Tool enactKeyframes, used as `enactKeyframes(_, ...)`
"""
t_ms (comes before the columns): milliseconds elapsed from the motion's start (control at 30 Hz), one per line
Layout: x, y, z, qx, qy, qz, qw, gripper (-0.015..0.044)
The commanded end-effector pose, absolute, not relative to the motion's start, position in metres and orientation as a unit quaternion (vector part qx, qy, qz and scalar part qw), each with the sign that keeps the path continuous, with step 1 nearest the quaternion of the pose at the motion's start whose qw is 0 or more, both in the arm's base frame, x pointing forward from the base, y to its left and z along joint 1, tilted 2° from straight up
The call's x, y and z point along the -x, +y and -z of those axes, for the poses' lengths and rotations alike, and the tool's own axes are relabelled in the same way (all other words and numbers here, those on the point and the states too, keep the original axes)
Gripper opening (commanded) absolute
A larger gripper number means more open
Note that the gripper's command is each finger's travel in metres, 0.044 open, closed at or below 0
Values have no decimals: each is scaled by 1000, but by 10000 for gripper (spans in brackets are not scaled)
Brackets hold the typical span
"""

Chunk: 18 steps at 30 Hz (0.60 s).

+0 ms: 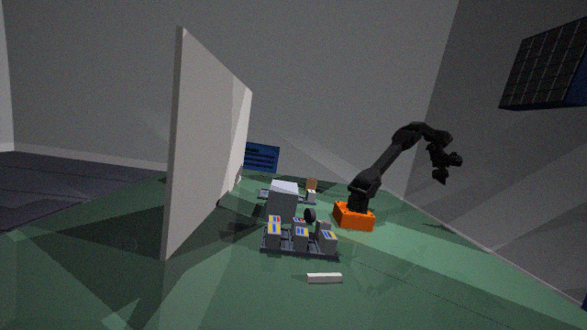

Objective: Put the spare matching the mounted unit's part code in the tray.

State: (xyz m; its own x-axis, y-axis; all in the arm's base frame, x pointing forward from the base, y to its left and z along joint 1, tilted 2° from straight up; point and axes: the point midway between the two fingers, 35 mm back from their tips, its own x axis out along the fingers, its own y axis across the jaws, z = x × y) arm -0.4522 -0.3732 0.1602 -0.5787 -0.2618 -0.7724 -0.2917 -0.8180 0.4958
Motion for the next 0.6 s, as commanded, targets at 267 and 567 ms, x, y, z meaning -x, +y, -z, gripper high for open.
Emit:
enactKeyframes(267, 271, -487, -165, 519, 127, -829, -168, 440)
enactKeyframes(567, 113, -522, -167, 536, -29, -785, -310, 440)
